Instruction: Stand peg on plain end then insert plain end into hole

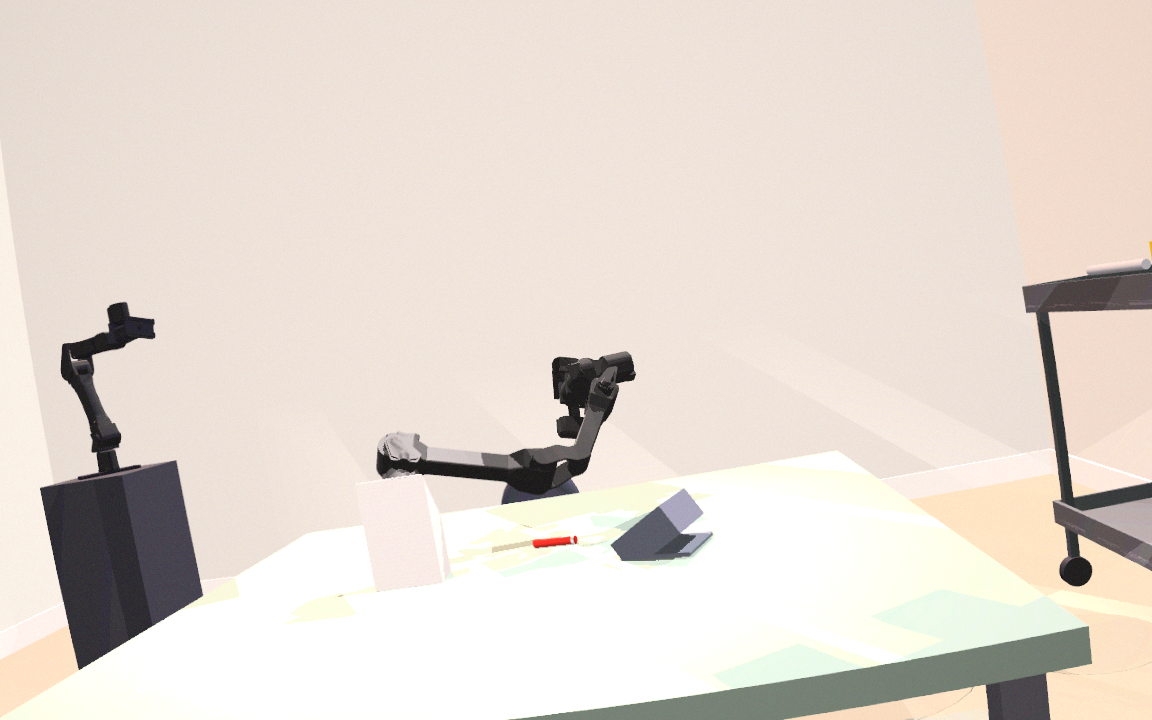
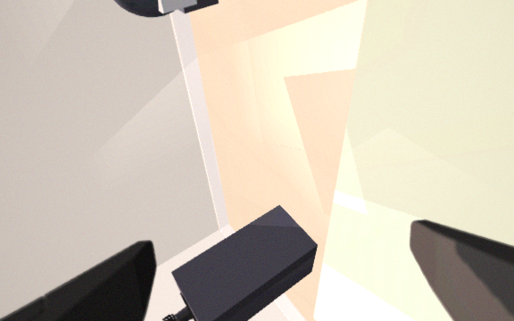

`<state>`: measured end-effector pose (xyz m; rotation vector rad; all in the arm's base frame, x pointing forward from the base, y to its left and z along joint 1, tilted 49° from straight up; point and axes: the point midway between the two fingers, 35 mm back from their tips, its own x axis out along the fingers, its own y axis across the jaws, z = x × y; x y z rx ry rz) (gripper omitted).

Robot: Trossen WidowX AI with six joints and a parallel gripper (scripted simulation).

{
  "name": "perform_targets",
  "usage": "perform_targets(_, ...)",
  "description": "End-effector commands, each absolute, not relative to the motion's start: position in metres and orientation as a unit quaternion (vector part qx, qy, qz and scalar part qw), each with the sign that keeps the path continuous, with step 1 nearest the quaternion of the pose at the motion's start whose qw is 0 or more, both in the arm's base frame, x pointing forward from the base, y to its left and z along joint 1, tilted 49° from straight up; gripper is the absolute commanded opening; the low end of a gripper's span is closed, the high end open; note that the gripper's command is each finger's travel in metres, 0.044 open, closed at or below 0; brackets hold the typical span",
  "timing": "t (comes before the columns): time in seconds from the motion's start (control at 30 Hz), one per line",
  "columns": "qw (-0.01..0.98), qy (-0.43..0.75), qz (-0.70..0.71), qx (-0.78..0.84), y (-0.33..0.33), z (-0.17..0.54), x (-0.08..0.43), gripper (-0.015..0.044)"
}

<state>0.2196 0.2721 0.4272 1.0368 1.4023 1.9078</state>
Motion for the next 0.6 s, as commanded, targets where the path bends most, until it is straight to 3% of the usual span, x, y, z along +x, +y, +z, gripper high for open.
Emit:
perform_targets(0.0,0.273,0.521,0.711,0.384,0.272,0.428,0.218,0.0426)
perform_targets(0.57,0.121,0.447,0.837,0.291,0.235,0.494,0.088,0.0440)
